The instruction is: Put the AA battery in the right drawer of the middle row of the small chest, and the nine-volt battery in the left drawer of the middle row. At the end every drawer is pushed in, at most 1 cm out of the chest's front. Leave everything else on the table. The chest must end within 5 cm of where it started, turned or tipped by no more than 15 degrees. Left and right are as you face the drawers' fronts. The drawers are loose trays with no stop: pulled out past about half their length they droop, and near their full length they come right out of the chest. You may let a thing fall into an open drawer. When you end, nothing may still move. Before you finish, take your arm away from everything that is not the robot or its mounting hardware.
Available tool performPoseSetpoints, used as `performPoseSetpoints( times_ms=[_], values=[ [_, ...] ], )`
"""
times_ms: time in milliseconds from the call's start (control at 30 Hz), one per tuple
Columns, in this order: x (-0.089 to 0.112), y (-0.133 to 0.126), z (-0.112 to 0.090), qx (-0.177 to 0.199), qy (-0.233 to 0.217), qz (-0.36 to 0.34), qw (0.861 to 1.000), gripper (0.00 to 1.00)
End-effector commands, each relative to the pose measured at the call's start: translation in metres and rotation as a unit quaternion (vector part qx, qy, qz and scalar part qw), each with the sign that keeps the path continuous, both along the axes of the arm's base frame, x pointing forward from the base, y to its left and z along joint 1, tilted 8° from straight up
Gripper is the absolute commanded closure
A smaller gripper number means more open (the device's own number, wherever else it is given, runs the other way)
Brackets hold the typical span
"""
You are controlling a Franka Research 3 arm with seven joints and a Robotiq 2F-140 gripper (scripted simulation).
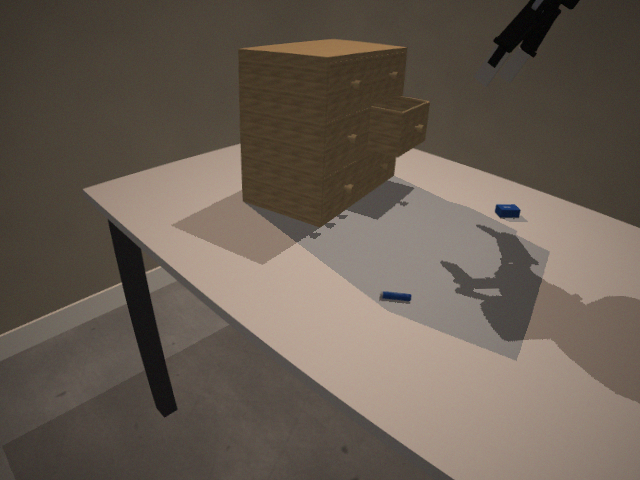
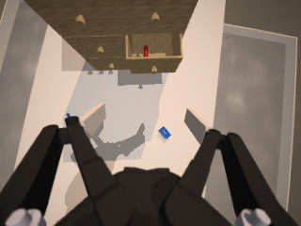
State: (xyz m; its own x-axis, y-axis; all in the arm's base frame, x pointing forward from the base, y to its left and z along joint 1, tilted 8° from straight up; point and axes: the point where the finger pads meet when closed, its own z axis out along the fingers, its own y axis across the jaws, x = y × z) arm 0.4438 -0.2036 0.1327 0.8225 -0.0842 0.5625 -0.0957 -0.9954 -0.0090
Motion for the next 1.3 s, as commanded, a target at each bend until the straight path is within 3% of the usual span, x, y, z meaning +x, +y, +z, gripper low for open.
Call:
performPoseSetpoints(
  times_ms=[0, 600, 1267],
  values=[
    [-0.008, -0.004, -0.005, -0.026, 0.054, 0.043, 0.997, 0.00],
    [-0.010, -0.003, 0.007, -0.017, 0.213, 0.039, 0.976, 0.00],
    [-0.010, -0.003, 0.009, -0.016, 0.233, 0.038, 0.972, 0.00]
  ],
)
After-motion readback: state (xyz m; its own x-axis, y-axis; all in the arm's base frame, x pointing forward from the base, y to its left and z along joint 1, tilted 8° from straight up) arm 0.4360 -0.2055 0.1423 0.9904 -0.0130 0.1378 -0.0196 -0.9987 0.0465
